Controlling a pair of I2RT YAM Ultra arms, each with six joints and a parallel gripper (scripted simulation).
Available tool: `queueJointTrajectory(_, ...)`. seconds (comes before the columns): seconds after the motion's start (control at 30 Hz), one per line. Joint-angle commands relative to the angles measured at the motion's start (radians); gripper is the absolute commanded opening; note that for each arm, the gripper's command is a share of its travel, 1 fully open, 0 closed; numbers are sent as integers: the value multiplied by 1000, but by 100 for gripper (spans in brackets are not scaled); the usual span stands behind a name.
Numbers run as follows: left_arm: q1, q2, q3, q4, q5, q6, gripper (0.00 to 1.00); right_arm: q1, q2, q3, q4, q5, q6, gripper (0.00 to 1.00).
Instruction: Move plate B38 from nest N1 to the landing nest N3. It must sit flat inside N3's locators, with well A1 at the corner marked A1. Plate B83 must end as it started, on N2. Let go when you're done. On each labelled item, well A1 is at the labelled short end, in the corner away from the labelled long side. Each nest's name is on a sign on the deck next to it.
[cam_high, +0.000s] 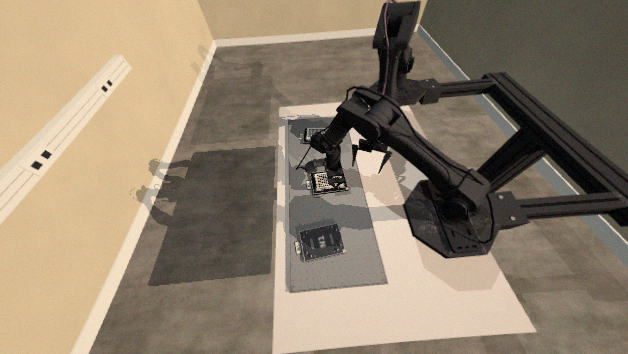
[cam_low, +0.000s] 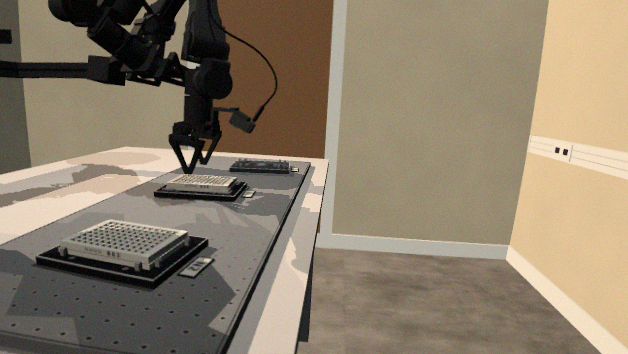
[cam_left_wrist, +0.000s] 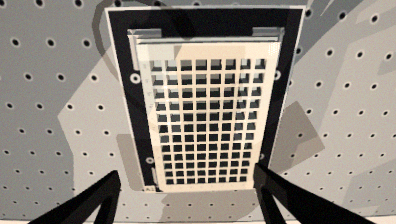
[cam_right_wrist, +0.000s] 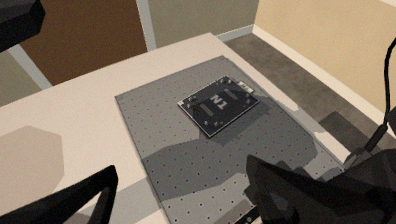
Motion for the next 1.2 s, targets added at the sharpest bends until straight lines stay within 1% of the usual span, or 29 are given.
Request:
queueJointTrajectory(0.0, -14, -88, -4, -35, -12, -4, 100, 3, -27, -9, 3, -8, -6, 100)
queueJointTrajectory(0.17, -7, -70, 22, -17, -15, 1, 100, 3, -27, -9, 3, -8, -6, 100)
queueJointTrajectory(0.27, -6, -81, 9, 16, 12, 65, 100, 3, -27, -9, 3, -8, -6, 100)
queueJointTrajectory(0.33, -6, -81, 9, 16, 12, 65, 100, 3, -27, -9, 3, -8, -6, 100)
queueJointTrajectory(0.5, 23, -94, -35, 89, 46, 309, 100, 3, -27, -9, 3, -8, -6, 100)
queueJointTrajectory(0.63, 50, -118, -93, 153, 74, 513, 100, 3, -27, -9, 3, -8, -6, 100)
queueJointTrajectory(0.83, 82, -152, -174, 237, 115, 749, 100, 3, -27, -9, 3, -8, -6, 100)
queueJointTrajectory(0.9, 82, -152, -174, 237, 115, 749, 100, 3, -27, -9, 3, -8, -6, 100)
queueJointTrajectory(1.17, 125, -196, -283, 363, 175, 1106, 100, 3, -27, -9, 3, -8, -6, 100)
